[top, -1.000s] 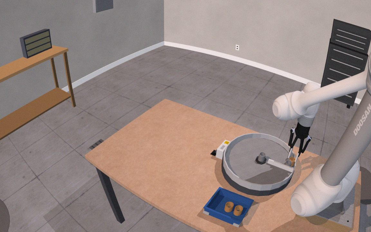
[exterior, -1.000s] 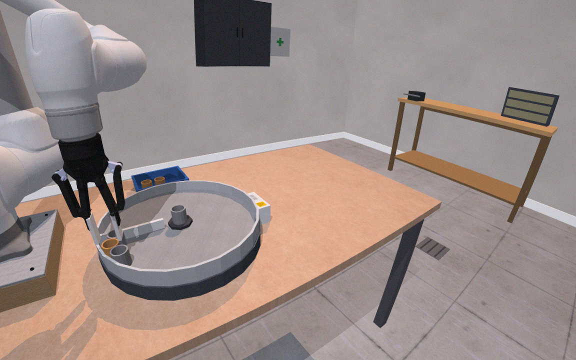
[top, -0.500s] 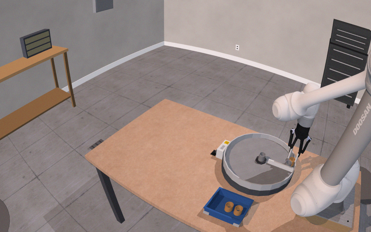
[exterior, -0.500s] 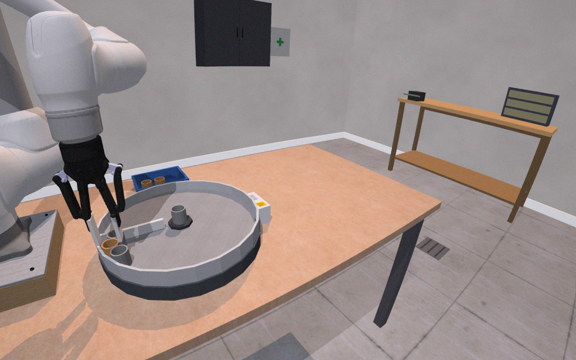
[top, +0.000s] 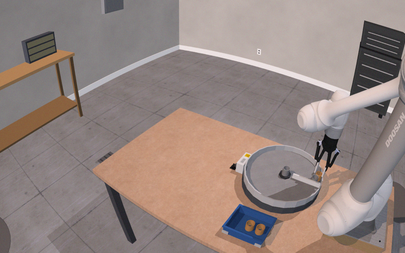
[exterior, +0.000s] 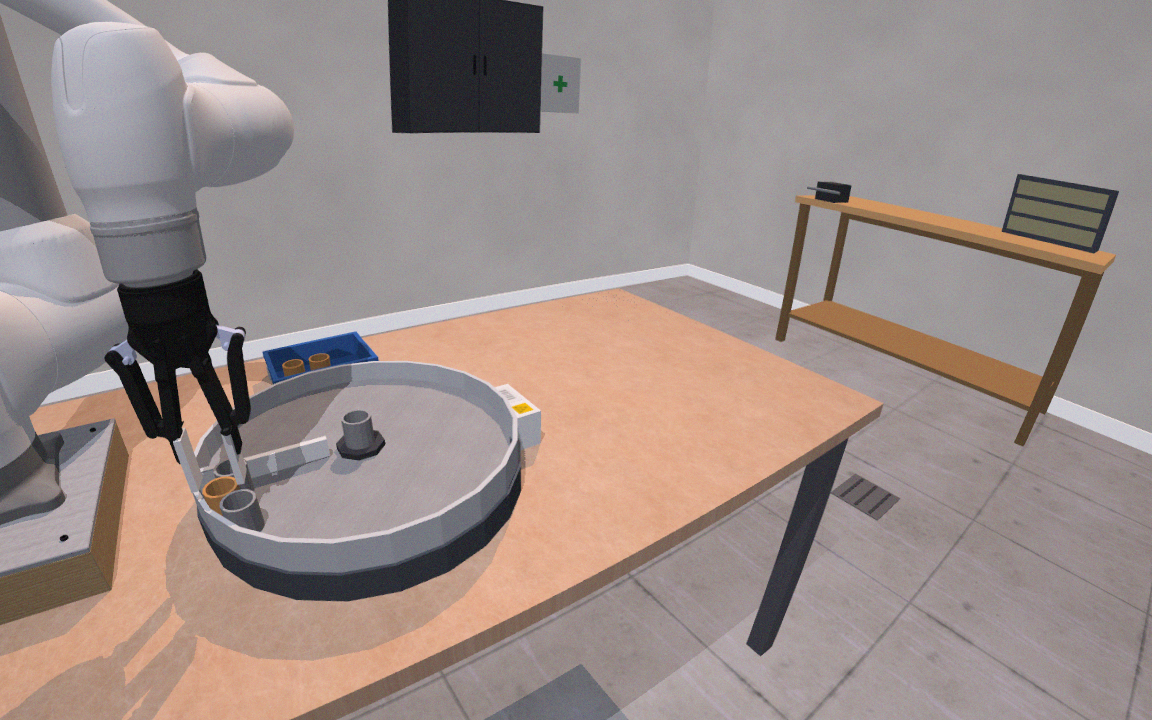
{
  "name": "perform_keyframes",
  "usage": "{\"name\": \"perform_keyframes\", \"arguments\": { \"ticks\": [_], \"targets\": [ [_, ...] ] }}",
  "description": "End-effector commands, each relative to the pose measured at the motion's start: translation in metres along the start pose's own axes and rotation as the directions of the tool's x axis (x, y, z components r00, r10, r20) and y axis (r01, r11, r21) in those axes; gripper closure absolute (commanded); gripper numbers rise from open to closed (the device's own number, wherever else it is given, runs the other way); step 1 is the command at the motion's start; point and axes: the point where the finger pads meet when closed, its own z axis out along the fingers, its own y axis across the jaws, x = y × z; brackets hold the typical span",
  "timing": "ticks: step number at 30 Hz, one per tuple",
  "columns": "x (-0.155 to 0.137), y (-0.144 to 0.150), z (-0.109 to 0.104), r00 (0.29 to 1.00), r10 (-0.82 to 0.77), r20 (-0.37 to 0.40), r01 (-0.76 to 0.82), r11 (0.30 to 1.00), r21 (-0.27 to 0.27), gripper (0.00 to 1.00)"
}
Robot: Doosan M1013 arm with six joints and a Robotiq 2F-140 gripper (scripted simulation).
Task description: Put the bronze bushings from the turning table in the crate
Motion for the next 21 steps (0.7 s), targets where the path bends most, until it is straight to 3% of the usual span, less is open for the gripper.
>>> {"name": "perform_keyframes", "arguments": {
  "ticks": [1,21],
  "targets": [
    [0.0,0.0,0.0,1.0,0.0,0.0,0.0,1.0,0.0,0.72],
    [0.0,0.0,0.011,1.0,0.0,0.0,0.0,1.0,0.0,0.72]
  ]
}}
